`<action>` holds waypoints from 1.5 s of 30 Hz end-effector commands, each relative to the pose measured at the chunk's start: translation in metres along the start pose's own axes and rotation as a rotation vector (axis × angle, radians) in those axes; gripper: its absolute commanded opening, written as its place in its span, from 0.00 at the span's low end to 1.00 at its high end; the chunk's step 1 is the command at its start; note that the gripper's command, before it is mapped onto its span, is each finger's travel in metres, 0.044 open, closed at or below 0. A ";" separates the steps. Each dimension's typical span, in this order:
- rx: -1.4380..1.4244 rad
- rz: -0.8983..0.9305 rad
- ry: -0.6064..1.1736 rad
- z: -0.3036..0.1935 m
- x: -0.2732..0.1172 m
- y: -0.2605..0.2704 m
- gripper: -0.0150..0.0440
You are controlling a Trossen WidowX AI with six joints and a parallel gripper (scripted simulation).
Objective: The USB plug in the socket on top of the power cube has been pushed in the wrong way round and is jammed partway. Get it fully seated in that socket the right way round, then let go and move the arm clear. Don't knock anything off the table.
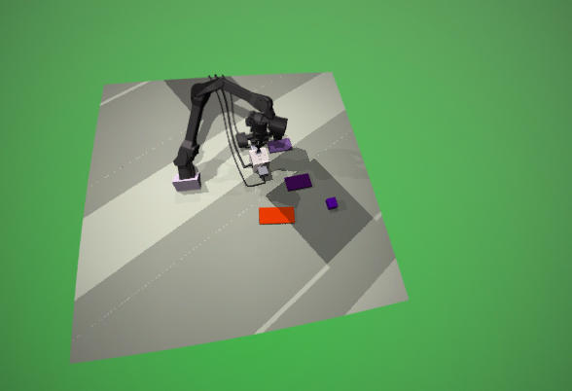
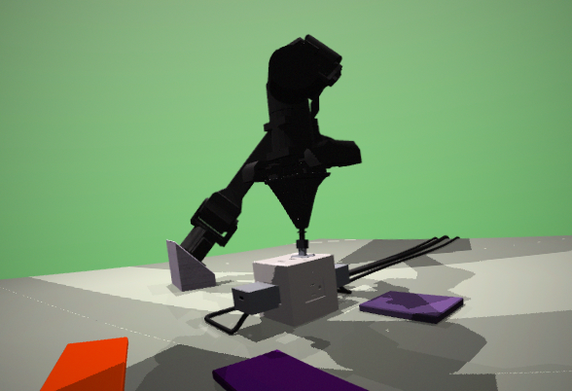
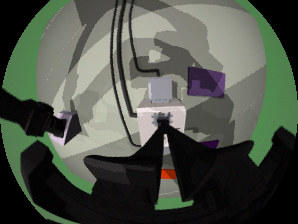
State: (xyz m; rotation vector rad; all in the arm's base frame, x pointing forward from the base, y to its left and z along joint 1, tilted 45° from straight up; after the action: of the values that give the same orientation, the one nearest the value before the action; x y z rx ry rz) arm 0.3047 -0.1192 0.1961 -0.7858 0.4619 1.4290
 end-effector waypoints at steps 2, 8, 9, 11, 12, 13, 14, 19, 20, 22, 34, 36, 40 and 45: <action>0.006 -0.003 -0.003 0.000 0.001 0.000 0.25; 0.006 -0.003 -0.003 0.000 0.002 0.000 0.25; 0.006 -0.003 -0.003 0.000 0.002 0.000 0.25; 0.006 -0.003 -0.003 0.000 0.002 0.000 0.25; 0.006 -0.003 -0.003 0.000 0.002 0.000 0.25; 0.006 -0.003 -0.003 0.000 0.002 0.000 0.25; 0.006 -0.003 -0.003 0.000 0.002 0.000 0.25; 0.006 -0.003 -0.003 0.000 0.003 0.000 0.25; 0.006 -0.003 -0.003 0.000 0.003 0.000 0.25; 0.006 -0.003 -0.003 0.000 0.003 0.000 0.25; 0.006 -0.003 -0.003 0.000 0.005 0.000 0.25; 0.006 -0.003 -0.003 0.000 0.005 0.000 0.25; 0.006 -0.003 -0.003 0.000 0.005 0.000 0.25; 0.006 -0.003 -0.003 0.000 0.006 0.000 0.25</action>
State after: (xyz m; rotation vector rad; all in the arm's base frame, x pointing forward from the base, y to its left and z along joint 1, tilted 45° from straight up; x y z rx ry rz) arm 0.3054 -0.1154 0.1924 -0.7854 0.4609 1.4285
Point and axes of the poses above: the point midway between the two fingers, 35 mm back from their tips, its own x axis out along the fingers, its own y axis across the jaws, z = x × y, the point moved 10 cm from there along -x, back along the fingers, and after that the axes turned 7 degrees about -x, right-handed, at the moved point
